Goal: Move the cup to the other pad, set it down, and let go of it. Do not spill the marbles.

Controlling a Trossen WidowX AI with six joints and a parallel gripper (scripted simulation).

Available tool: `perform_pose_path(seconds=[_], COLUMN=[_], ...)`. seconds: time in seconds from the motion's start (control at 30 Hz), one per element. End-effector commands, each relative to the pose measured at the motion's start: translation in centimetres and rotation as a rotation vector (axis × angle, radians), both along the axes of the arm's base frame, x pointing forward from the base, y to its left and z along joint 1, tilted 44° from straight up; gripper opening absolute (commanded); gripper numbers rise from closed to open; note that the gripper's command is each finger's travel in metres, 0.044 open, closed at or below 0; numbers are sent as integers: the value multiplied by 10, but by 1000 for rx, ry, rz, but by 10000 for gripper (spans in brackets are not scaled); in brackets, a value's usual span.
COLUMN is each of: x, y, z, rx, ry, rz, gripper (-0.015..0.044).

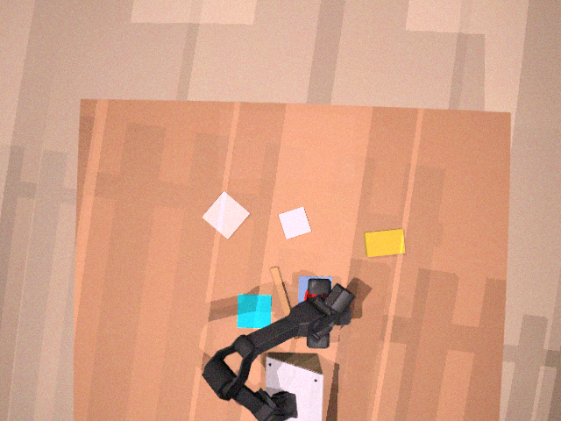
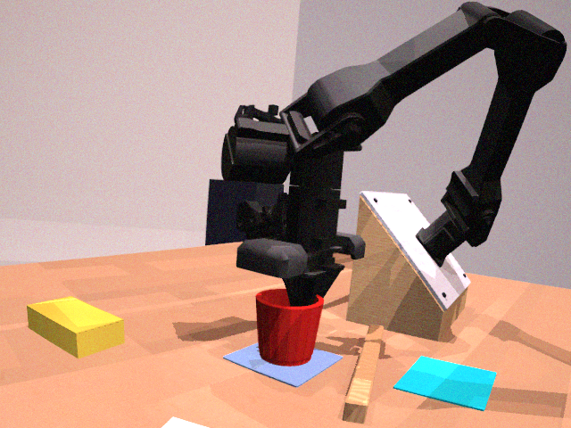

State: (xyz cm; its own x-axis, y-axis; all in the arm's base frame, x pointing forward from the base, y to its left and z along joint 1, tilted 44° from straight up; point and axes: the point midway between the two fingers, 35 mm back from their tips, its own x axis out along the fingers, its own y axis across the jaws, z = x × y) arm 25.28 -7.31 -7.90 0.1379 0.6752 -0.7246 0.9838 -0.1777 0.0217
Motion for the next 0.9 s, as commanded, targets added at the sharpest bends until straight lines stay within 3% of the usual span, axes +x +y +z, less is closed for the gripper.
perform_pose_path(seconds=[0.0,0.47,0.87], x=[0,-6,-5], y=[0,-31,-31], z=[0,33,32], rx=[1,3,4], ry=[1,5,4], rz=[1,-3,-11], gripper=[0,0,0])
